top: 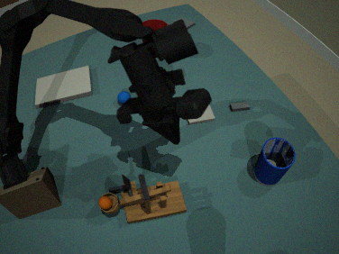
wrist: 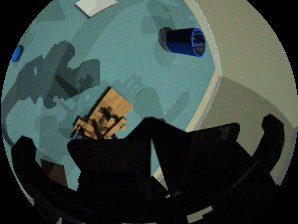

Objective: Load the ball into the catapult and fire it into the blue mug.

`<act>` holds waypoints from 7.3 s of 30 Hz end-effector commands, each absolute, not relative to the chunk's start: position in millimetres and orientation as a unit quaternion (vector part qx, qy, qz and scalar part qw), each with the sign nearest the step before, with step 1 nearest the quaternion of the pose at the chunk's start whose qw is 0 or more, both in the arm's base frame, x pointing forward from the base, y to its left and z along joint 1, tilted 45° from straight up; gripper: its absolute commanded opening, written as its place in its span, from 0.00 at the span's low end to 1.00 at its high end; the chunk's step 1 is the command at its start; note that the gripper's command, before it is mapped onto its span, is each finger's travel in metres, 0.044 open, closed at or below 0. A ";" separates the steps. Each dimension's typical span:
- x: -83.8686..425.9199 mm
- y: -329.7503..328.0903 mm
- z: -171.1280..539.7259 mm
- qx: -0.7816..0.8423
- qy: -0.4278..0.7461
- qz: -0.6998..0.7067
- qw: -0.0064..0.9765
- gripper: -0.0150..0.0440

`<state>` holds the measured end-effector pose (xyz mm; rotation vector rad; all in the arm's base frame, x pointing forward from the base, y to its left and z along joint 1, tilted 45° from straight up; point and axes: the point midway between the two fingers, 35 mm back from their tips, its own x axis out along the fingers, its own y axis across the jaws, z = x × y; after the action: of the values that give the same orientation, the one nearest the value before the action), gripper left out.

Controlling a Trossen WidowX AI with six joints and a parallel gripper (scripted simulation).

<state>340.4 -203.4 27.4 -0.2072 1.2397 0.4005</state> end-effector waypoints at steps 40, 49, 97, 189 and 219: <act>206.3 -115.0 5.1 -0.376 0.601 0.439 0.552 0.25; 211.0 -105.3 -5.4 -0.376 0.601 0.439 0.552 0.25; 220.8 -48.0 -59.3 -0.374 0.600 0.441 0.553 0.25; 464.0 -363.7 43.3 0.415 0.350 -0.001 0.840 1.00; 463.3 -362.1 40.2 0.415 0.354 -0.002 0.838 1.00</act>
<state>463.3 -362.1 40.2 0.8790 0.7495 -0.0038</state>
